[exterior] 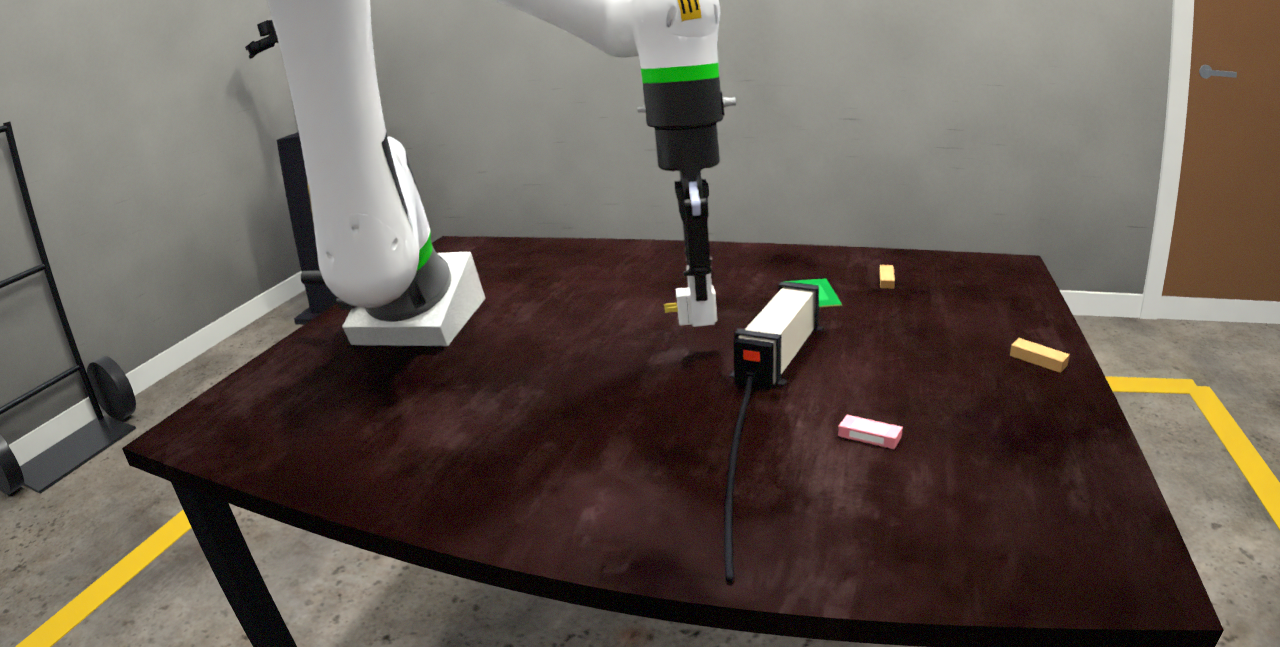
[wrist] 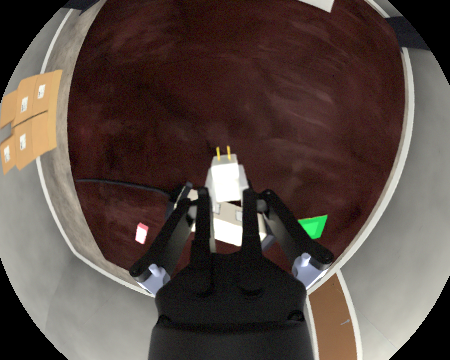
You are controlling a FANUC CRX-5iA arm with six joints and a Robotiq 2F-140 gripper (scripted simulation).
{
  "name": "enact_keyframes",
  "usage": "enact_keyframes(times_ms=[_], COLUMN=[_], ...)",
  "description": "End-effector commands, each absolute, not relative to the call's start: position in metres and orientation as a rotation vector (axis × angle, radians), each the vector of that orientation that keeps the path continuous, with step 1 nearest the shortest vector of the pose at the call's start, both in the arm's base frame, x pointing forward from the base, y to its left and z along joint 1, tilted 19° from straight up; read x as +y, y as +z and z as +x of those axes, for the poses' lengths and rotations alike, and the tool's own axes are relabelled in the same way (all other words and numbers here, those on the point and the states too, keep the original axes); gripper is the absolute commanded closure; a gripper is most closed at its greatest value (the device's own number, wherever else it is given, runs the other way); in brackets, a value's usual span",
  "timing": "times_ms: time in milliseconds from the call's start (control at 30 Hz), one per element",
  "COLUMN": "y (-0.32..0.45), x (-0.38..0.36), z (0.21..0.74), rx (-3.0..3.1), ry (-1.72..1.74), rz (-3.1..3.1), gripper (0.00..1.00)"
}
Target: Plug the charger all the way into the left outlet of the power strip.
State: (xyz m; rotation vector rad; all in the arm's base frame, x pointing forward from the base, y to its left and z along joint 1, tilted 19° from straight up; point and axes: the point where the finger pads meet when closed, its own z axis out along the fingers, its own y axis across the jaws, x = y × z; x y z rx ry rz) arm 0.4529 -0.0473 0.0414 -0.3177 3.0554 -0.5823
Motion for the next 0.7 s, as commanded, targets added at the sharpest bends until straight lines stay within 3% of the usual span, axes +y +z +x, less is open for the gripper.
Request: enact_keyframes(times_ms=[0,667], y=[0.036,0.022], x=[-0.03,0.01], z=[0.455,0.456], rx=[3.033,2.473], ry=[-0.57,-0.568], rz=[-0.753,-2.125], gripper=[0.9,0.9])
